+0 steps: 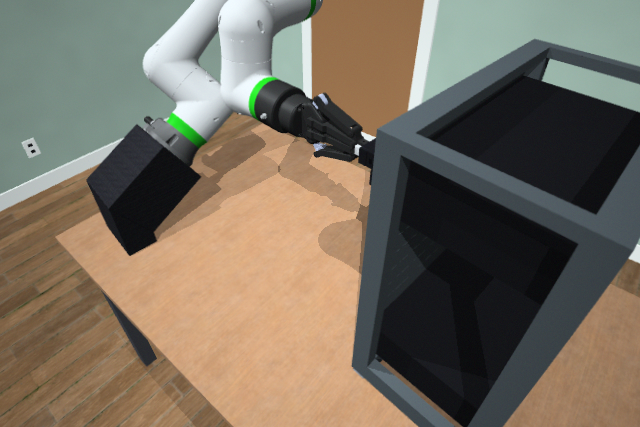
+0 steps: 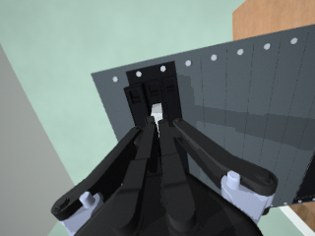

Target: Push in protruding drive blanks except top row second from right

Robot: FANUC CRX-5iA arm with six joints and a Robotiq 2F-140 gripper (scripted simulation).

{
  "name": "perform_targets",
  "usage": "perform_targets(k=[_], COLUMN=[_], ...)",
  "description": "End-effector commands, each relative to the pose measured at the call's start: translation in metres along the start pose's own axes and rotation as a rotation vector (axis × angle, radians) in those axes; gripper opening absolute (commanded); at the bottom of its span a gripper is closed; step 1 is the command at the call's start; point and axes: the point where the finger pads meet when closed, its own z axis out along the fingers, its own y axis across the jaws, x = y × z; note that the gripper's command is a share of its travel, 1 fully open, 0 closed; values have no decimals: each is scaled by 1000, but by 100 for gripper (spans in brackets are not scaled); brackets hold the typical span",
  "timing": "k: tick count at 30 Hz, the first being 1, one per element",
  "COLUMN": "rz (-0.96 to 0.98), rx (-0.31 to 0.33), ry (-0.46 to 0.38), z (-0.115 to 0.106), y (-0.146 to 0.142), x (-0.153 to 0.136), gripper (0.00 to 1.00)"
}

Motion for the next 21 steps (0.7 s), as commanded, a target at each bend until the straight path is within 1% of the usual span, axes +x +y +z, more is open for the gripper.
perform_targets(k=[1,21], rz=[0,0], rx=[0,0], ry=[0,0], z=[0,3], y=[0,0], x=[0,0], gripper=[0,0])
